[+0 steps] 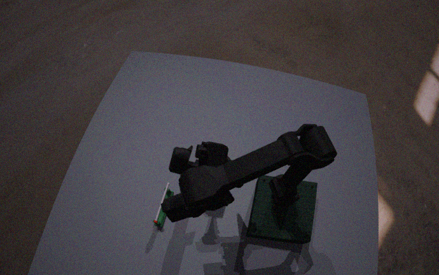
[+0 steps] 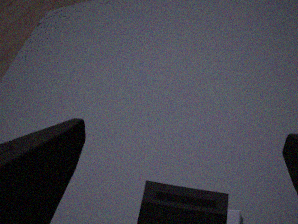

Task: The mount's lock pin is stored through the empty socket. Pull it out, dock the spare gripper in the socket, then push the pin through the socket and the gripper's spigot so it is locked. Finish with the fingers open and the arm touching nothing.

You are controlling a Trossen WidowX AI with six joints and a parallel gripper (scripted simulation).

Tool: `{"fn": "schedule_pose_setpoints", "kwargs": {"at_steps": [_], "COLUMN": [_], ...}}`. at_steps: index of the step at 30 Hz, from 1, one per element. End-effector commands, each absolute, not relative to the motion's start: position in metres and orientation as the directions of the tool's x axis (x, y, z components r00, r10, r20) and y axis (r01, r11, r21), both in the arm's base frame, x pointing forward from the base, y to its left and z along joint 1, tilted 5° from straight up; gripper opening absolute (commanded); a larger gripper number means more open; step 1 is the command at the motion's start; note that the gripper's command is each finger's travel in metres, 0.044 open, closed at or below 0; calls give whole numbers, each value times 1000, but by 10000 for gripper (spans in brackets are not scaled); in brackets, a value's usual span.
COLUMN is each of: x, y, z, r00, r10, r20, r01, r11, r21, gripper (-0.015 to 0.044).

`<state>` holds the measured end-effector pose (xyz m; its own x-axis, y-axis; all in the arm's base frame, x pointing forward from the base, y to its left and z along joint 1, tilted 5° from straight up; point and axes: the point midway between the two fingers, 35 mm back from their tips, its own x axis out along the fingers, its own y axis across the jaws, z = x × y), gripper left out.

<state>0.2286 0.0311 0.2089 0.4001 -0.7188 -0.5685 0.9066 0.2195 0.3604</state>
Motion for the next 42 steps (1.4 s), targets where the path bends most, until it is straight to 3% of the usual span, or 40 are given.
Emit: {"fn": "schedule_pose_setpoints", "kwargs": {"at_steps": [1, 11, 18, 25, 34, 42], "x": [229, 186, 175, 196, 236, 271], "y": [31, 131, 146, 157, 168, 173], "z": [208, 217, 219, 210, 195, 182], "r00": [397, 606, 621, 518, 371, 274], "r10": [-721, -412, -351, -377, -380, -345], "r20": [-567, -681, -701, -768, -847, -898], "r01": [907, 795, 780, 695, 185, -317], "r11": [217, 341, 366, 709, 924, 849], "r21": [360, 501, 508, 121, -334, -423], "gripper": [440, 180, 180, 180, 180, 180]}}
